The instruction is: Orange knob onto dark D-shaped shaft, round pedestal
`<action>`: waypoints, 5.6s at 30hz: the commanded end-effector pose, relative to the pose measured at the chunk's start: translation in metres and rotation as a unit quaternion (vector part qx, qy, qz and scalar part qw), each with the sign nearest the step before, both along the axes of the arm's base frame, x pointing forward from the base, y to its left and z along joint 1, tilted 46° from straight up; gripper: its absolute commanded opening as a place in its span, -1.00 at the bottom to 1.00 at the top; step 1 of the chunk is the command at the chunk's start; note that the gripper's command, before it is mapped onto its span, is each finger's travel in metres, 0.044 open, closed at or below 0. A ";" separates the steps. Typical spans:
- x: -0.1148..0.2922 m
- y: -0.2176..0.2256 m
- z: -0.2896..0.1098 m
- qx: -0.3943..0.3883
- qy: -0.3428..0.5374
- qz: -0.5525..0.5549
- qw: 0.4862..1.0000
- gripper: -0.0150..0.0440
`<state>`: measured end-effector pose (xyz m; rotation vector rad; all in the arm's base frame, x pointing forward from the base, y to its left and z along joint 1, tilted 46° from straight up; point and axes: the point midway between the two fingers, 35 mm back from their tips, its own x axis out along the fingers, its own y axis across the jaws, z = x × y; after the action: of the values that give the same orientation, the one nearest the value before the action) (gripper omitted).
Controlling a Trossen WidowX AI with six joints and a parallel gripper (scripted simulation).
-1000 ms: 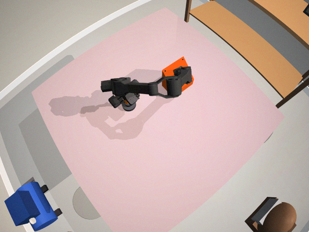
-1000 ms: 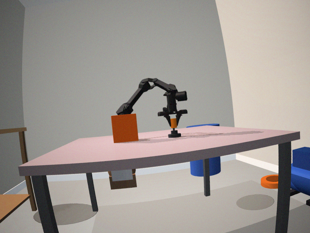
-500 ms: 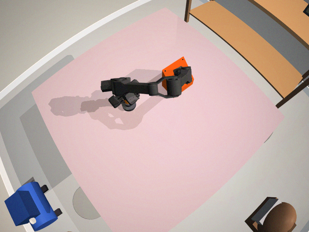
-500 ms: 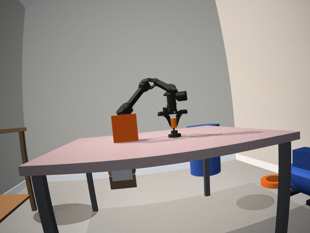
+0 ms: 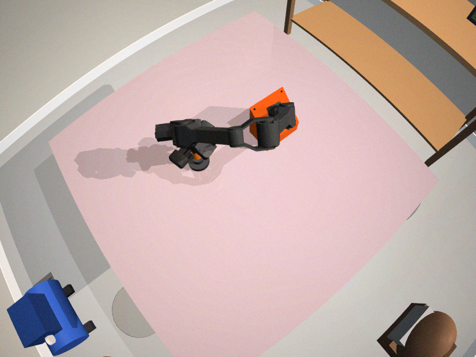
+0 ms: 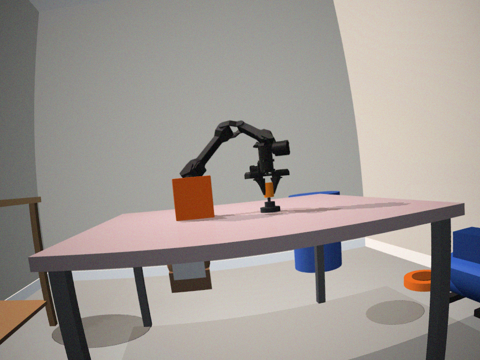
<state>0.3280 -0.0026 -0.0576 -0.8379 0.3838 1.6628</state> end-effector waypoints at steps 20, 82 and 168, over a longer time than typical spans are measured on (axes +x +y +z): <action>0.000 0.001 -0.002 0.000 -0.009 0.007 1.000 -0.49; 0.000 0.002 -0.002 0.007 -0.083 0.080 0.993 -0.49; 0.000 0.001 -0.002 0.021 -0.228 0.223 0.948 -0.49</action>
<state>0.3281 -0.0017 -0.0595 -1.3049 -0.1696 1.8064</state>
